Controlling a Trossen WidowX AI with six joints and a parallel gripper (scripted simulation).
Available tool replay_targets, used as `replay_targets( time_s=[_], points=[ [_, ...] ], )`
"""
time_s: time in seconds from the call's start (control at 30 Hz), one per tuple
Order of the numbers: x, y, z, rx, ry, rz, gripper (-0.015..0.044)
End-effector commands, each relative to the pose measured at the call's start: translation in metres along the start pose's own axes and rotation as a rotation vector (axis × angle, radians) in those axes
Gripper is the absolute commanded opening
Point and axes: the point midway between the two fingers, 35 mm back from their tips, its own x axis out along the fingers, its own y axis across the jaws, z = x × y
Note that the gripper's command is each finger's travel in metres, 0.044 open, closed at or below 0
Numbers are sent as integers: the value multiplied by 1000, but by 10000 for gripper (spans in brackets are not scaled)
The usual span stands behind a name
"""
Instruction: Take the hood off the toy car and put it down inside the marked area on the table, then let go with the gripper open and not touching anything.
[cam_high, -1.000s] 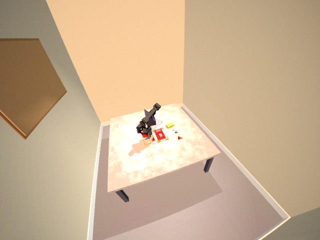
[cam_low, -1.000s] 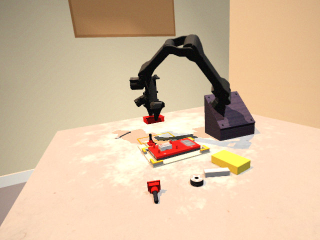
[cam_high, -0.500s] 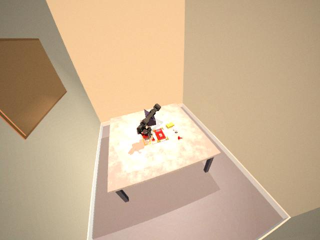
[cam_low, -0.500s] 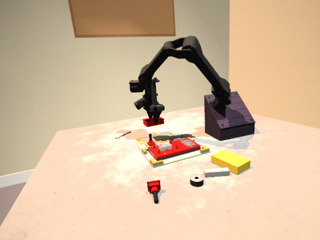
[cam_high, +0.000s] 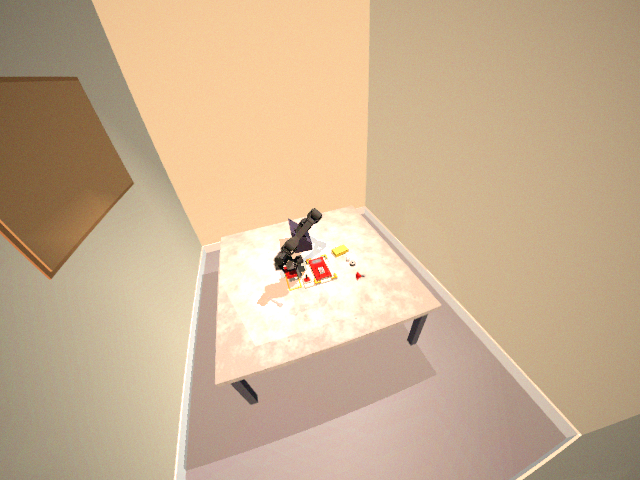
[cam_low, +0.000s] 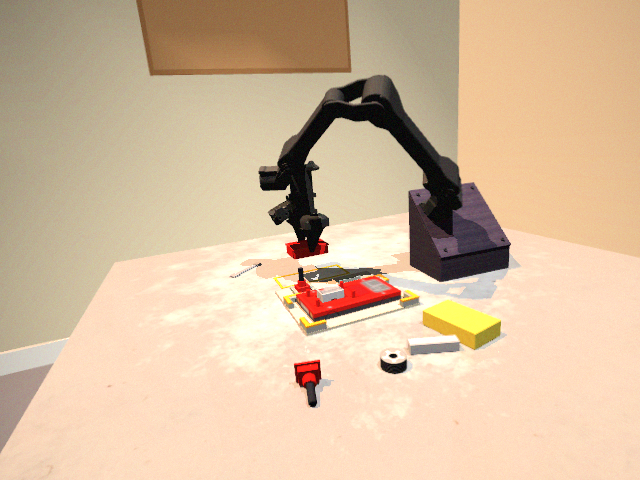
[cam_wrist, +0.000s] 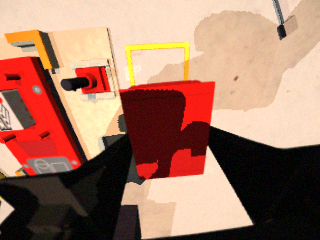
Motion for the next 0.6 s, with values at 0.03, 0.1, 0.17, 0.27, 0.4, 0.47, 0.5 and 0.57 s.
replay_targets(
  time_s=[0.03, 0.1, 0.17, 0.27, 0.4, 0.47, 0.5, 0.57],
  points=[
    [7, 1, -2, 10, 1, 9, 0],
    [9, 1, -2, 10, 1, 9, 0],
    [10, 1, -2, 10, 1, 10, 0],
    [13, 1, -2, 10, 1, 10, 0],
    [17, 1, -2, 10, 1, 10, 0],
    [19, 1, -2, 10, 1, 10, 0],
    [20, 1, -2, 10, 1, 10, 0],
    [22, 1, -3, 10, 1, 11, 0]
  ],
)
